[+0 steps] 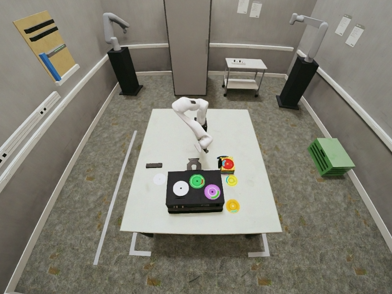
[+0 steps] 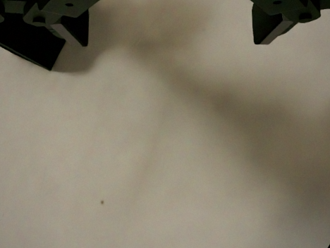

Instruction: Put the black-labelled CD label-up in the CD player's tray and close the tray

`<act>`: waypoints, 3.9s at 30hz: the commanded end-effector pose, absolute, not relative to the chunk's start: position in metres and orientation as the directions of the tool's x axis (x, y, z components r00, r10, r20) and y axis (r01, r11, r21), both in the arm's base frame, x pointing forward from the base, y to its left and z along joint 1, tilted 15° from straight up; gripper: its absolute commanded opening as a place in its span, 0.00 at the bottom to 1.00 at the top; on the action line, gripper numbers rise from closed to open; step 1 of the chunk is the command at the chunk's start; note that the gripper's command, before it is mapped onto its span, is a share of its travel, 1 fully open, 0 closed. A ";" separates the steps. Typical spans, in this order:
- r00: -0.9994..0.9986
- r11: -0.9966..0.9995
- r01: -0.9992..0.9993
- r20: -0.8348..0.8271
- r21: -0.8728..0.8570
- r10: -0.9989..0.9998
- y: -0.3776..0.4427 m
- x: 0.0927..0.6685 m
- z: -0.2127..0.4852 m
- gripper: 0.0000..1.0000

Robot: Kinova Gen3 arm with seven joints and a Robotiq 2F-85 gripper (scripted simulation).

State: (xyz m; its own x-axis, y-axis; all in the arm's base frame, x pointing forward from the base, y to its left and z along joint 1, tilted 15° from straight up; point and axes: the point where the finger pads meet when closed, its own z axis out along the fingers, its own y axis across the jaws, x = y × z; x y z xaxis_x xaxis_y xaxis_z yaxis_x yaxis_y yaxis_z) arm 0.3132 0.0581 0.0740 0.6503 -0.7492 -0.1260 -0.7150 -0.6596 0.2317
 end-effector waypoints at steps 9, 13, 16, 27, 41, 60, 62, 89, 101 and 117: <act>0.766 -0.767 -0.619 -0.087 0.168 -0.637 0.080 0.333 0.082 1.00; 0.766 -0.767 -0.619 -0.087 0.168 -0.637 0.080 0.333 0.082 1.00; 0.853 -0.851 -0.513 -0.044 0.116 -0.520 0.102 0.349 0.090 1.00; 0.915 -0.912 -0.403 0.002 0.075 -0.404 0.125 0.363 0.099 1.00; 0.955 -0.954 -0.295 0.048 0.043 -0.293 0.147 0.373 0.108 1.00; 0.986 -0.994 -0.106 0.130 0.004 -0.104 0.187 0.387 0.126 1.00; 0.986 -0.994 -0.106 0.130 0.004 -0.104 0.187 0.387 0.126 1.00; 0.973 -0.996 0.085 0.216 -0.017 0.080 0.230 0.394 0.146 1.00; 0.966 -0.992 0.123 0.233 -0.019 0.115 0.238 0.395 0.150 1.00; 0.952 -0.984 0.176 0.257 -0.020 0.165 0.251 0.396 0.156 1.00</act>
State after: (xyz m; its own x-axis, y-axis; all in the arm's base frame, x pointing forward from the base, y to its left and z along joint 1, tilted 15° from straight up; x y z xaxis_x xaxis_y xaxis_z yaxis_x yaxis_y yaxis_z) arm 0.3955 0.2492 0.1548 0.9538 0.1608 0.2539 0.1714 -0.9850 -0.0200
